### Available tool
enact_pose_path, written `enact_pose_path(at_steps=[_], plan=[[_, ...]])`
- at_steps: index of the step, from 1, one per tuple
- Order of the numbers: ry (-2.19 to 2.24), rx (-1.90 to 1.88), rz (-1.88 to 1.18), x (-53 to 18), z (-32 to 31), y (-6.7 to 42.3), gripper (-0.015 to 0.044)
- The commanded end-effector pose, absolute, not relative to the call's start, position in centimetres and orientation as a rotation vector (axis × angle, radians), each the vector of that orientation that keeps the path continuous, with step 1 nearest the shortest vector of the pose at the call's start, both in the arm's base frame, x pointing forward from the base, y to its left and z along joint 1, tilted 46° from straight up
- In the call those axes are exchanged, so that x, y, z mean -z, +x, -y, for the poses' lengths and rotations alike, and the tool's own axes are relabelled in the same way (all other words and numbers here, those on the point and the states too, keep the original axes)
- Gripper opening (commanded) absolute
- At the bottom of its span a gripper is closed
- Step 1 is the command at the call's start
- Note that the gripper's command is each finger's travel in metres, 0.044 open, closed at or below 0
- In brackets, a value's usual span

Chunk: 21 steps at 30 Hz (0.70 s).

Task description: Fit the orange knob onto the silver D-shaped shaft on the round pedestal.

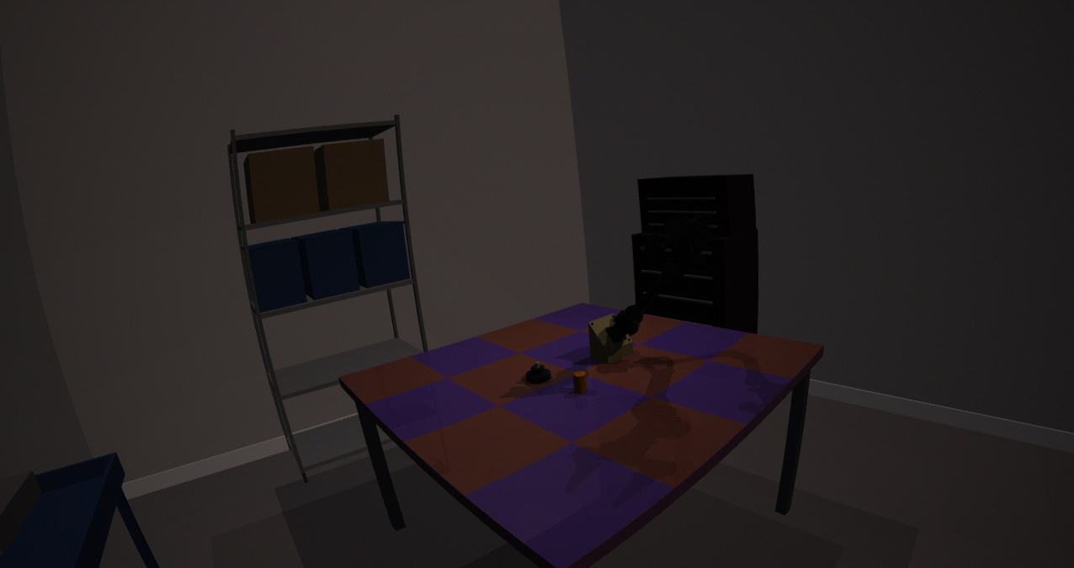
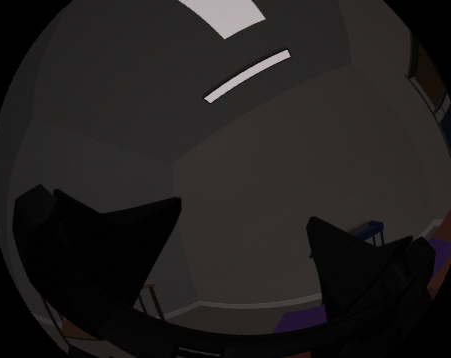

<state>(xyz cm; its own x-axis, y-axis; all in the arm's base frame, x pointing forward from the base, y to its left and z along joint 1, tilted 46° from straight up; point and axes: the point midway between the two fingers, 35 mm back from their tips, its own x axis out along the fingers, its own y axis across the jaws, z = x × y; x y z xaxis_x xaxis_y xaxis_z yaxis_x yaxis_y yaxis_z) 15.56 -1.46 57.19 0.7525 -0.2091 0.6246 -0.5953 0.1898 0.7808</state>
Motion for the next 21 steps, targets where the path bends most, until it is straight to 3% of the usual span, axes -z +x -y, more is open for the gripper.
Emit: enact_pose_path(at_steps=[1, 10, 17, 21], plan=[[1.260, -0.244, 0.522, -54.6, -1.0, 20.7, 0.0440], [1.063, -0.032, 0.015, -43.4, -3.4, 31.5, 0.0440], [1.022, 0.070, -0.209, -37.5, -3.0, 34.4, 0.0440], [1.003, 0.135, -0.489, -31.2, -3.1, 35.8, 0.0440]])
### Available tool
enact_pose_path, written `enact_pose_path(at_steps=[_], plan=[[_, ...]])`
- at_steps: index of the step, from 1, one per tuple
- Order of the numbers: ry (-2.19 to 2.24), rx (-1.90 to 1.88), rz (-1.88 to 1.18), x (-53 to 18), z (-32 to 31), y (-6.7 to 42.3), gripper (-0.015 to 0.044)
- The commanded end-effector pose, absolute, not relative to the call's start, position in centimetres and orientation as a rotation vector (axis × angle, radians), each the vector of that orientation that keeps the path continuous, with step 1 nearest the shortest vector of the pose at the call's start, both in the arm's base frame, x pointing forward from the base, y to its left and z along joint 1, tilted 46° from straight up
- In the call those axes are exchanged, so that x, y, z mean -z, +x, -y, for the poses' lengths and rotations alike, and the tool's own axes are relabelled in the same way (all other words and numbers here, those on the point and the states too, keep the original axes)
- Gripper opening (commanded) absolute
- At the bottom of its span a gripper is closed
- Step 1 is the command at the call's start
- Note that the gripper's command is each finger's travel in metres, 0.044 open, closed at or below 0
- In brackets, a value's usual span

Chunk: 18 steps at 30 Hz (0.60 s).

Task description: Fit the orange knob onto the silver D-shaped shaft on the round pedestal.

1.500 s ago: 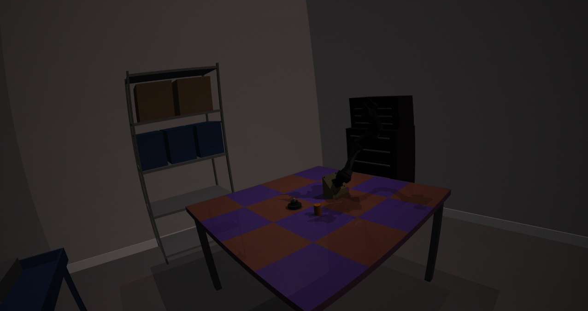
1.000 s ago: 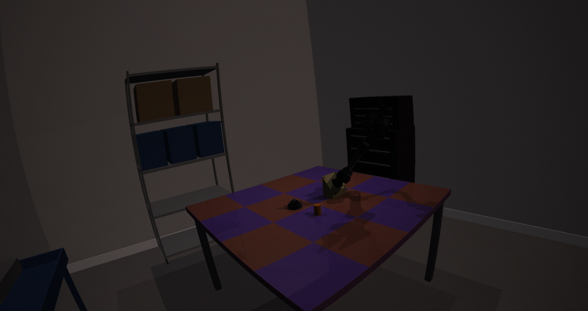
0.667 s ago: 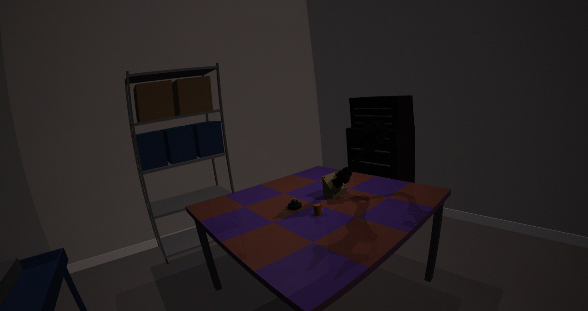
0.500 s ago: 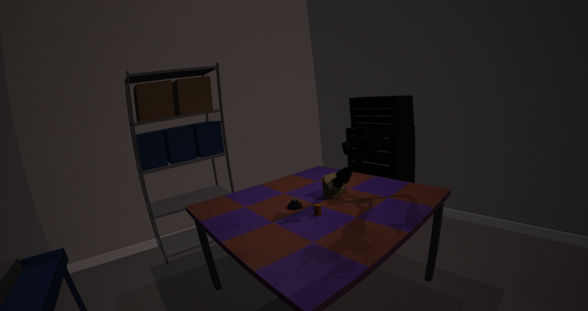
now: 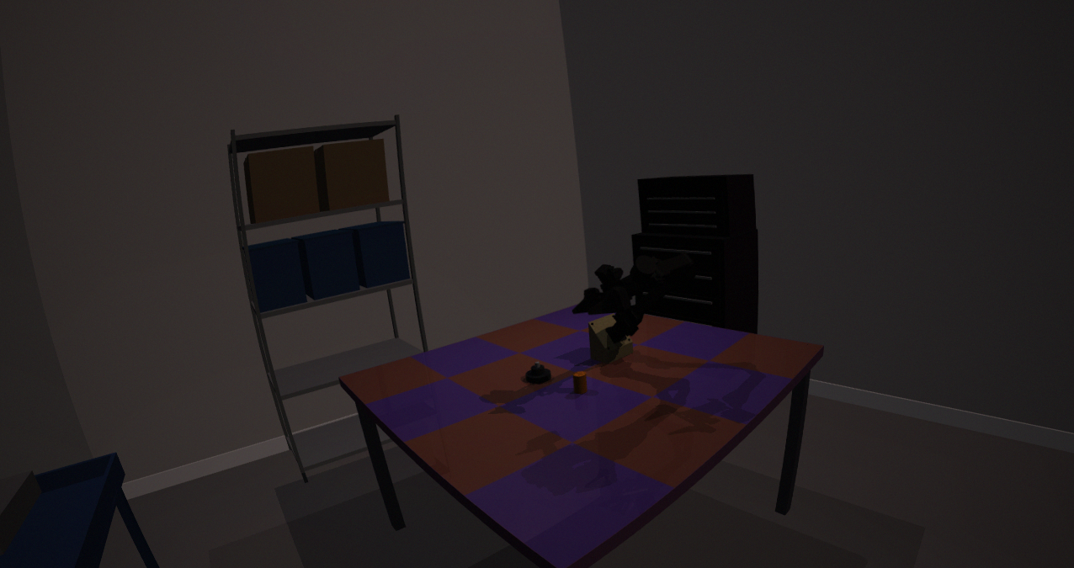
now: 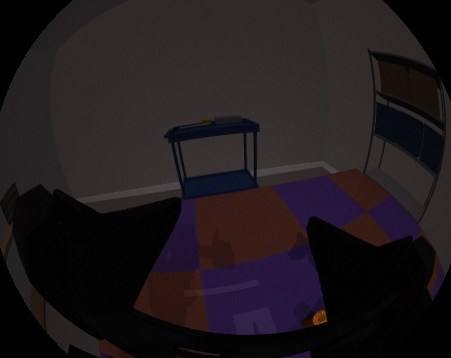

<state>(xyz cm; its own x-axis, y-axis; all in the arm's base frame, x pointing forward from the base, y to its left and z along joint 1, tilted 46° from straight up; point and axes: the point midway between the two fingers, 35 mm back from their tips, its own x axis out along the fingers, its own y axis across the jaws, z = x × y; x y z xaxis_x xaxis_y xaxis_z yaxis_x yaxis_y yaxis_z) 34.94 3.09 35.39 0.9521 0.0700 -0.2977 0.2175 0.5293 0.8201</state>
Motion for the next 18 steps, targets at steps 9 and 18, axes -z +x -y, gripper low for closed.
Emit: enact_pose_path(at_steps=[9, 18], plan=[[1.114, 0.276, -1.179, -18.8, -3.0, 33.4, 0.0440], [1.551, 0.430, -1.782, -14.6, -3.8, 29.0, 0.0440]])
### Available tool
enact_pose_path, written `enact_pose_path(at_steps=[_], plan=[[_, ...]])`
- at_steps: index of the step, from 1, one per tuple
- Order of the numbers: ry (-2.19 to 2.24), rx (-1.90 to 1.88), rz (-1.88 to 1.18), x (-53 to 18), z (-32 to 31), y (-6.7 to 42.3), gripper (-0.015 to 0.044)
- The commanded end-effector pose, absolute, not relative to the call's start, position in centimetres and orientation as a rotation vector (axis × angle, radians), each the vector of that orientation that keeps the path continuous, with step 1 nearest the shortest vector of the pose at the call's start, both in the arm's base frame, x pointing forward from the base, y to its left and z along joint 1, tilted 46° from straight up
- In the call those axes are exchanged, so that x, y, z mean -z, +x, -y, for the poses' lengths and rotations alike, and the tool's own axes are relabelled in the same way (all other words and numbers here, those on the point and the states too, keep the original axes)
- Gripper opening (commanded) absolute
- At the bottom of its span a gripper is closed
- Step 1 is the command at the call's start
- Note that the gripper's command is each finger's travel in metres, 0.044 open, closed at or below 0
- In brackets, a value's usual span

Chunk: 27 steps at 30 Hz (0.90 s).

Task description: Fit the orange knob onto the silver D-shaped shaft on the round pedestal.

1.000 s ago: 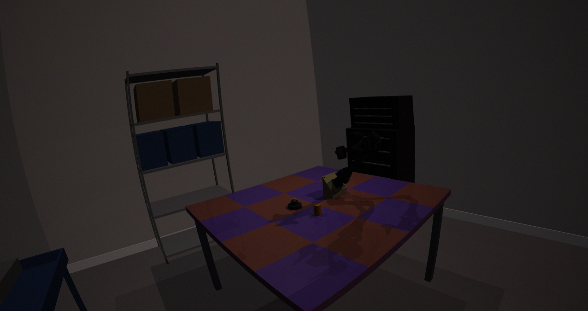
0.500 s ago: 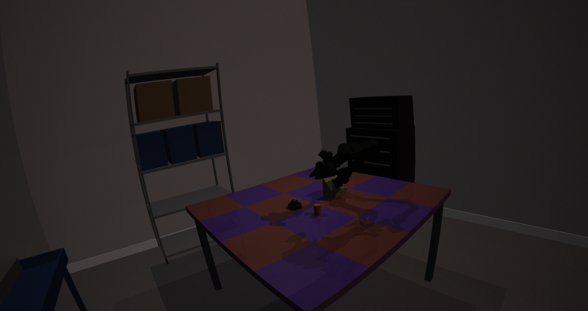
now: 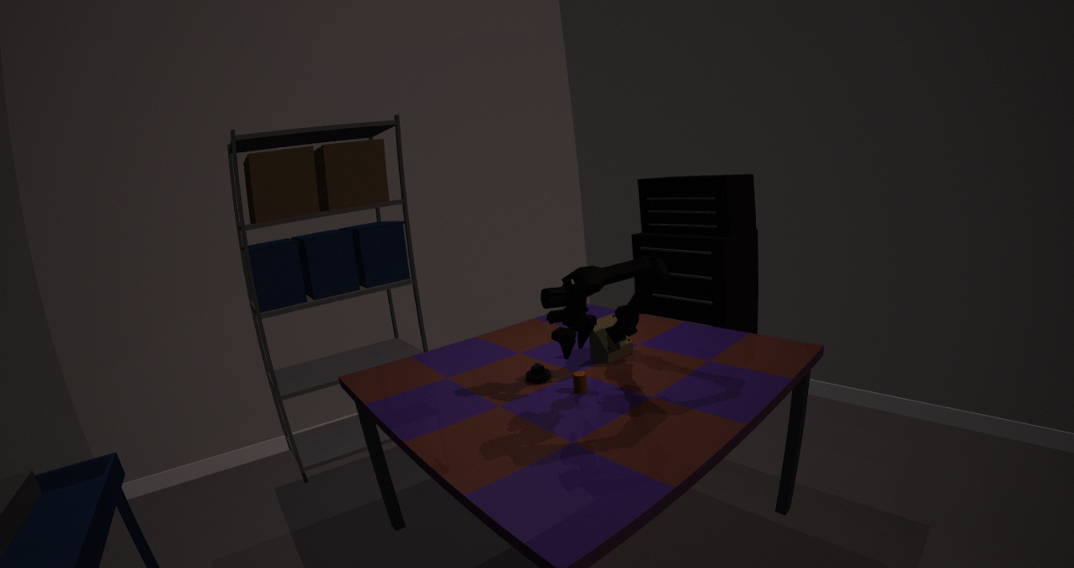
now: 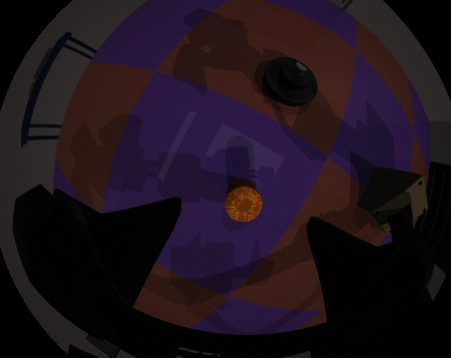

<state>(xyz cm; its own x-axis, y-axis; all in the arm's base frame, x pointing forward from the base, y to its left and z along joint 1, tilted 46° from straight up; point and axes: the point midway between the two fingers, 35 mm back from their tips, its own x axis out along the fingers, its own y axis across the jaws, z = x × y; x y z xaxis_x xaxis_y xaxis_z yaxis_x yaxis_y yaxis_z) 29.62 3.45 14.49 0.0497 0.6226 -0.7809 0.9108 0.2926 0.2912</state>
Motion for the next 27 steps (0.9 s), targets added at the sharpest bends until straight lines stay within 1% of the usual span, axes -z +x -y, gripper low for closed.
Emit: enact_pose_path(at_steps=[1, 7, 11, 27], plan=[[1.563, 0.434, -1.792, -14.6, -3.9, 29.0, 0.0440], [1.563, 0.434, -1.792, -14.5, -4.0, 29.0, 0.0440], [1.564, 0.432, -1.792, -12.4, -6.3, 29.0, 0.0440], [1.564, 0.432, -1.791, -10.6, -8.4, 29.0, 0.0440]])
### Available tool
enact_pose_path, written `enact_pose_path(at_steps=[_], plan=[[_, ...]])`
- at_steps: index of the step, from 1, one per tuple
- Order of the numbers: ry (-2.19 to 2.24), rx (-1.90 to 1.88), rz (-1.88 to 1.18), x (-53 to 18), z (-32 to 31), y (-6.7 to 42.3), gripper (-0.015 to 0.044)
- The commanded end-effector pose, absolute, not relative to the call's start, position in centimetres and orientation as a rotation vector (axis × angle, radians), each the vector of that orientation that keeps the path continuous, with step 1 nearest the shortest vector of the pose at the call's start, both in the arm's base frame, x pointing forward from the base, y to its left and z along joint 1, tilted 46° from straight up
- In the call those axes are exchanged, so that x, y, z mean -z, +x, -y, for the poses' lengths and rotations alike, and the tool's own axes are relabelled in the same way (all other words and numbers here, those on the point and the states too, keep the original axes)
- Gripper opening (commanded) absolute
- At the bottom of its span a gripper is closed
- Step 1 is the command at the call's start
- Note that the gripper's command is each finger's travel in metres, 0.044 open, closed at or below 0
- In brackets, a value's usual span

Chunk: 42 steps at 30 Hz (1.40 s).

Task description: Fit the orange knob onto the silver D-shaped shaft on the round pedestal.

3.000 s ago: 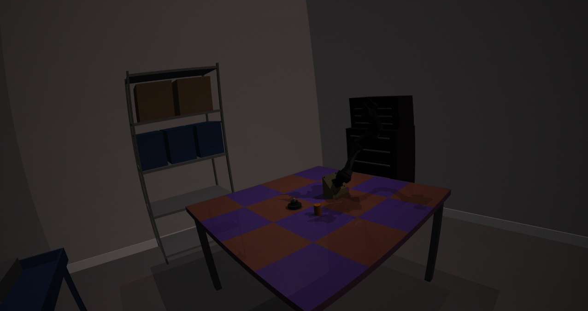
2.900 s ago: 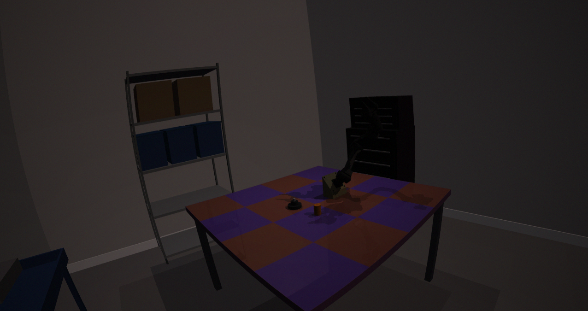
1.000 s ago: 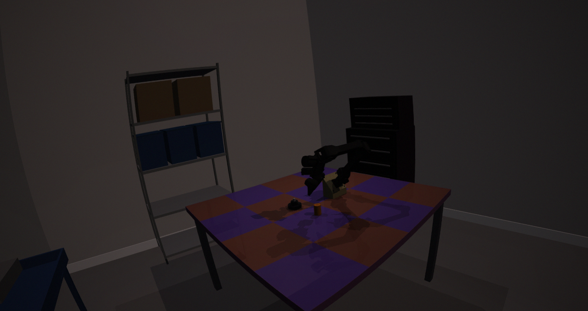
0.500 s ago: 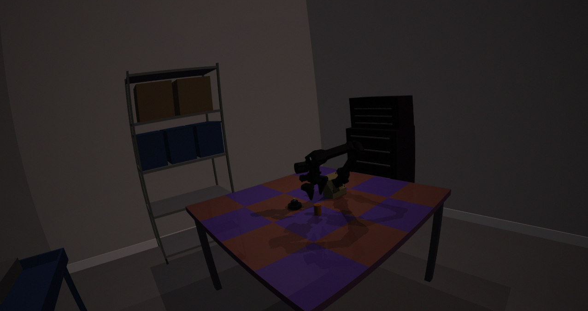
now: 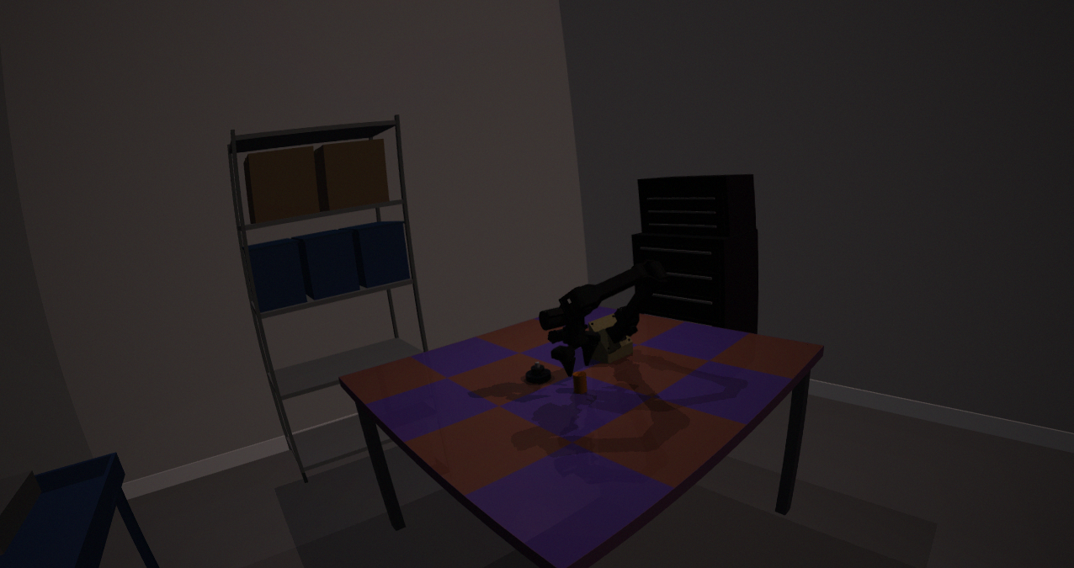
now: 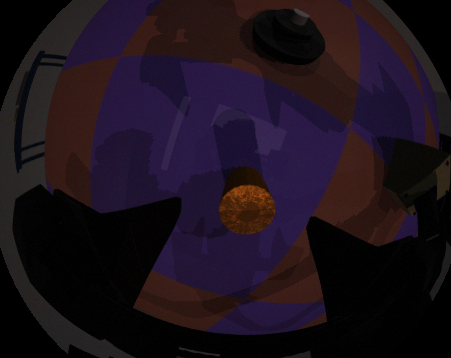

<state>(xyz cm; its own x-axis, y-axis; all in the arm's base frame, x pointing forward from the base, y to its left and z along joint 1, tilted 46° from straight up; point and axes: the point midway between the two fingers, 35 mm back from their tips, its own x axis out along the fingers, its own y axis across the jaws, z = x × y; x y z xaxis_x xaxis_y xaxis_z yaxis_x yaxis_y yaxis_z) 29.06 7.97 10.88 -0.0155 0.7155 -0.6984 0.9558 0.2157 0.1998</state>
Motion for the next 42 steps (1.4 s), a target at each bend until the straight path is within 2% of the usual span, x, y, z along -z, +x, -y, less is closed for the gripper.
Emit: enact_pose_path(at_steps=[1, 37, 42], plan=[[1.564, 0.432, -1.791, -10.5, -8.5, 29.0, 0.0440], [1.567, 0.427, -1.793, -6.8, -12.5, 28.8, 0.0440], [1.567, 0.427, -1.793, -6.8, -12.5, 28.8, 0.0309]])
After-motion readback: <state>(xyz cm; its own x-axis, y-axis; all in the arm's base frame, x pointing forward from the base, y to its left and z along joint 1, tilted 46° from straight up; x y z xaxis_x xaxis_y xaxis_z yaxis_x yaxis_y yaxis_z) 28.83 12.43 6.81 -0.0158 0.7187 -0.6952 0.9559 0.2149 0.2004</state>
